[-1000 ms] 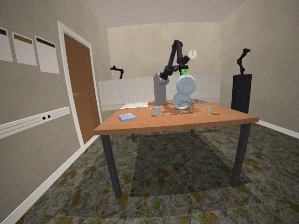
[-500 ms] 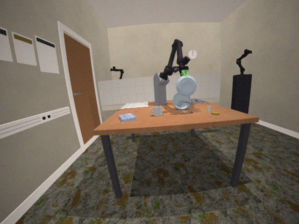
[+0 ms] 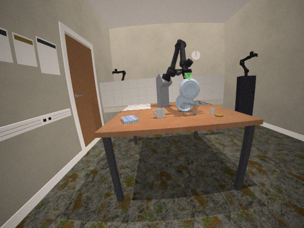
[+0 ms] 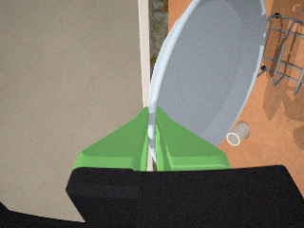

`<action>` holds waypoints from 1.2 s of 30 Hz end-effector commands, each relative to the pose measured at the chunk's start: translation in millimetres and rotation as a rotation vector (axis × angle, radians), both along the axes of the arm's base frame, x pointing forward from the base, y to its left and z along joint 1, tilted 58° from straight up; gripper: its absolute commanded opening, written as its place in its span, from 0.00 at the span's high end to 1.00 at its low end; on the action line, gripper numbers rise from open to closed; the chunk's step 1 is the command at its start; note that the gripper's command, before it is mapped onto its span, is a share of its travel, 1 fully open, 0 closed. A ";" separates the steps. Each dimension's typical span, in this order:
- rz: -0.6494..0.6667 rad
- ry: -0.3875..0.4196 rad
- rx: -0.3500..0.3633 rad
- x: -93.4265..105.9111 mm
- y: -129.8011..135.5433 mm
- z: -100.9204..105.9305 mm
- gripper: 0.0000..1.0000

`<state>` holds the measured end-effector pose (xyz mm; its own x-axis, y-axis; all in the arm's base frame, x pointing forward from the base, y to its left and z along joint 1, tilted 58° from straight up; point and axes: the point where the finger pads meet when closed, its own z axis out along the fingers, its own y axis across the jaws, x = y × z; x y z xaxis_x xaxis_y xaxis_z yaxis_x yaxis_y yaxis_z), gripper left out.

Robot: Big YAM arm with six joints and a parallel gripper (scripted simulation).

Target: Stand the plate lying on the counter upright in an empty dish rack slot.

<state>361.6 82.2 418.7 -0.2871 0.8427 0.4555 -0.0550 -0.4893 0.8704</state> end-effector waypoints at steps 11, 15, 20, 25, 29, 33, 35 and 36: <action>-0.010 -0.064 0.009 -3.1 -1.6 19.5 1.00; -0.010 -0.064 0.009 -3.1 -1.6 19.4 1.00; -0.005 -0.041 0.004 1.9 1.6 8.8 1.00; -0.006 -0.028 0.000 5.0 3.6 -0.4 1.00; -0.005 -0.029 0.001 7.9 6.1 -1.7 1.00; -0.016 -0.065 0.010 2.1 1.3 12.2 1.00; -0.001 -0.027 0.001 11.0 10.1 -5.5 1.00; -0.001 -0.020 0.000 11.7 10.8 -10.8 1.00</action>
<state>371.9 89.2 403.5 -0.2780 0.8448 0.4573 -0.0435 -0.4866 0.8725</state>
